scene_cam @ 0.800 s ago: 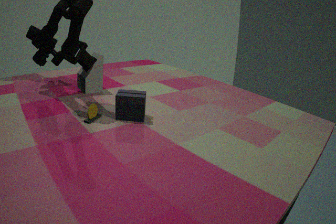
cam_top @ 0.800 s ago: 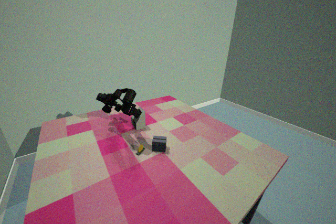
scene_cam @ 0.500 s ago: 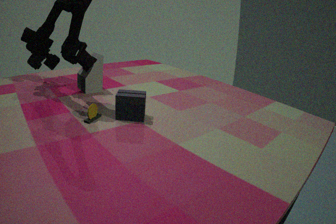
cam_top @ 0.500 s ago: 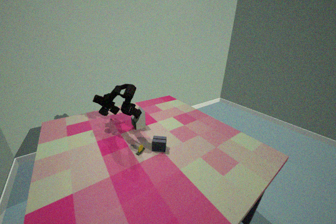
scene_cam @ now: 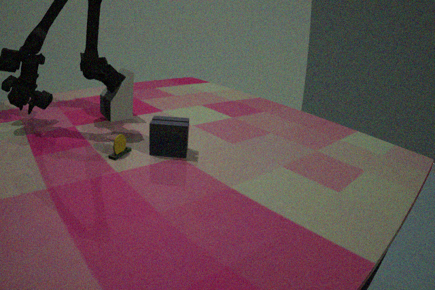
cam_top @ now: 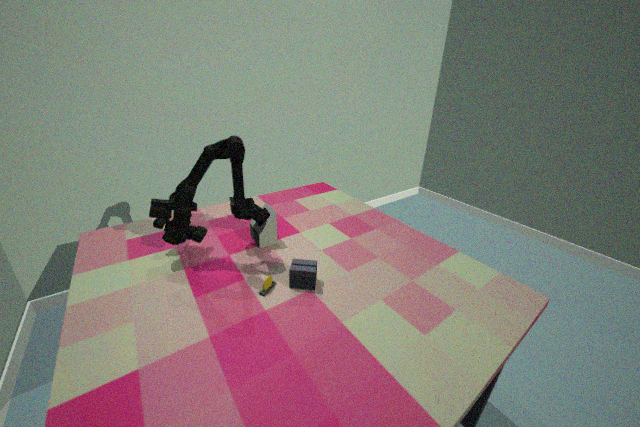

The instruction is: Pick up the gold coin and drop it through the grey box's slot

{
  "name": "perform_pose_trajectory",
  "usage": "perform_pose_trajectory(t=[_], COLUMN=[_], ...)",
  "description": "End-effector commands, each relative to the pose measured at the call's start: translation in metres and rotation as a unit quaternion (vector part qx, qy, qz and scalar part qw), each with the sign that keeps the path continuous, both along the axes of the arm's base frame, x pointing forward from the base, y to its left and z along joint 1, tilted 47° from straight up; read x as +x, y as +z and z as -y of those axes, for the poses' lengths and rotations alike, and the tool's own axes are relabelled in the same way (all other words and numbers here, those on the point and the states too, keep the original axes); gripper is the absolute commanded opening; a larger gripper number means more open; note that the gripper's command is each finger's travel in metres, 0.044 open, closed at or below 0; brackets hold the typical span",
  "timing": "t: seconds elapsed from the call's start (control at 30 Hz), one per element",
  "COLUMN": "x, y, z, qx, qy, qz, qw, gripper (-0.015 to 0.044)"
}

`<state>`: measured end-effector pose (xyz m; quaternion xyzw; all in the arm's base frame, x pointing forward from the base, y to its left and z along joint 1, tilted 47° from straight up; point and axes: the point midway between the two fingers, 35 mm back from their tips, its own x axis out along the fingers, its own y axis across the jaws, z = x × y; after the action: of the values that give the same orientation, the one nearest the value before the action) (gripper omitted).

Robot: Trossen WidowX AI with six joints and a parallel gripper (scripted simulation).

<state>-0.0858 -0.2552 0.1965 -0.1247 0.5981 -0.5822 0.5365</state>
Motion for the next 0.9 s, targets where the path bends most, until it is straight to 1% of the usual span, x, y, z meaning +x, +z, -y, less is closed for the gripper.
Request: perform_pose_trajectory(t=[0.0,0.13,0.23,0.3,0.4,0.5,0.67,0.77,0.87], x=[0.052,0.104,0.137,0.156,0.186,0.217,0.267,0.293,0.316], y=[0.012,0.022,0.026,0.017,0.009,-0.002,-0.028,-0.042,-0.054], z=[0.021,0.03,0.028,0.025,0.018,0.006,-0.025,-0.05,-0.077], qx=[0.007,0.017,0.024,0.055,0.08,0.114,0.189,0.222,0.244], qy=[0.084,0.163,0.22,0.257,0.31,0.368,0.472,0.528,0.576], qz=[0.015,0.02,0.007,-0.02,-0.041,-0.078,-0.197,-0.276,-0.358], qw=[0.996,0.986,0.975,0.965,0.946,0.919,0.838,0.772,0.693], gripper=[0.0161,0.0161,0.0161,0.0161,0.0161,0.0161,0.0161,0.0161,0.0161])
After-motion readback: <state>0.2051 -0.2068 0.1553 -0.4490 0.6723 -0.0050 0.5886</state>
